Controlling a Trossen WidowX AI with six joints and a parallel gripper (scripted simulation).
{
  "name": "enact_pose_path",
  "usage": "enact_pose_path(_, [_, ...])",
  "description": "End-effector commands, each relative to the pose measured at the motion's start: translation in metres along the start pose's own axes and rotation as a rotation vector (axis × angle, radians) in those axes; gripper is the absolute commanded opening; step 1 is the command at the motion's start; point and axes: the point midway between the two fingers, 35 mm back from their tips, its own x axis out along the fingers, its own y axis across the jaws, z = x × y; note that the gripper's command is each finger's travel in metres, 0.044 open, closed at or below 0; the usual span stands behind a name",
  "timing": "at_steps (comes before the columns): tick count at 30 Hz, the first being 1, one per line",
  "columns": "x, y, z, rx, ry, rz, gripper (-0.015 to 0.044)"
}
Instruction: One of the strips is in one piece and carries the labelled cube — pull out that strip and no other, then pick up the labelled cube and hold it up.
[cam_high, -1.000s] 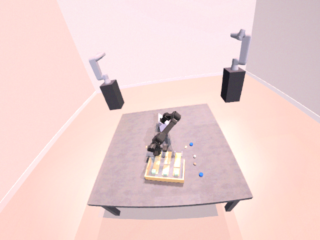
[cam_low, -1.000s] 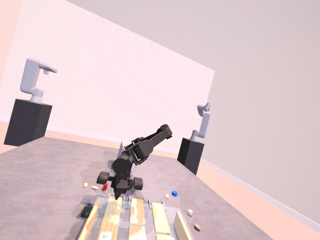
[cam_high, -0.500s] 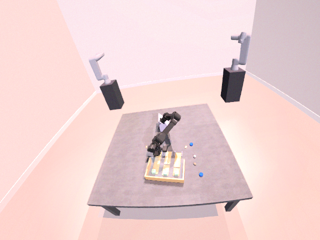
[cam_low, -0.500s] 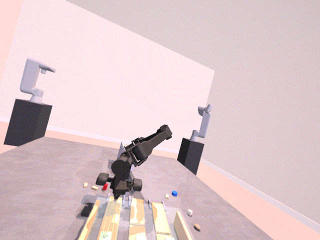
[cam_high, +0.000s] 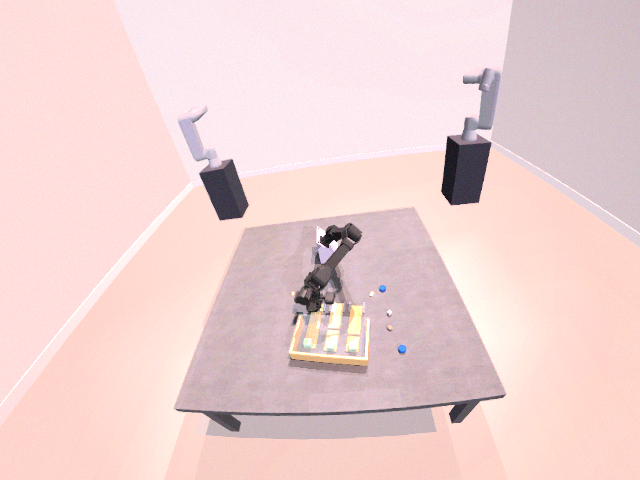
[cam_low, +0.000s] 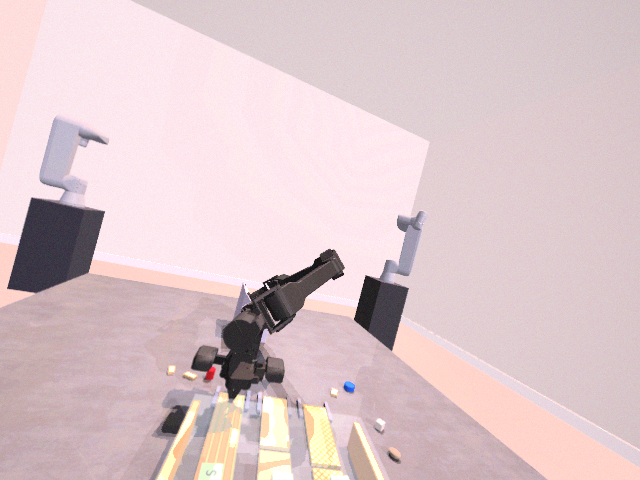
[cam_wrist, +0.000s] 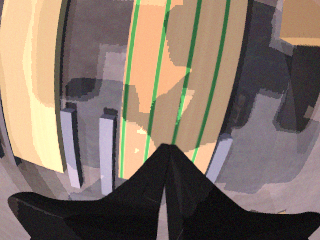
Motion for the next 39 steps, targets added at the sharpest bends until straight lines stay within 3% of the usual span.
enact_pose_path(1, [0.0012,0.0003,0.0004,0.002,-0.002,0.005,0.0000])
enact_pose_path(39, [0.0049,0.0022,0.0063,0.002,-0.002,0.005,0.0000])
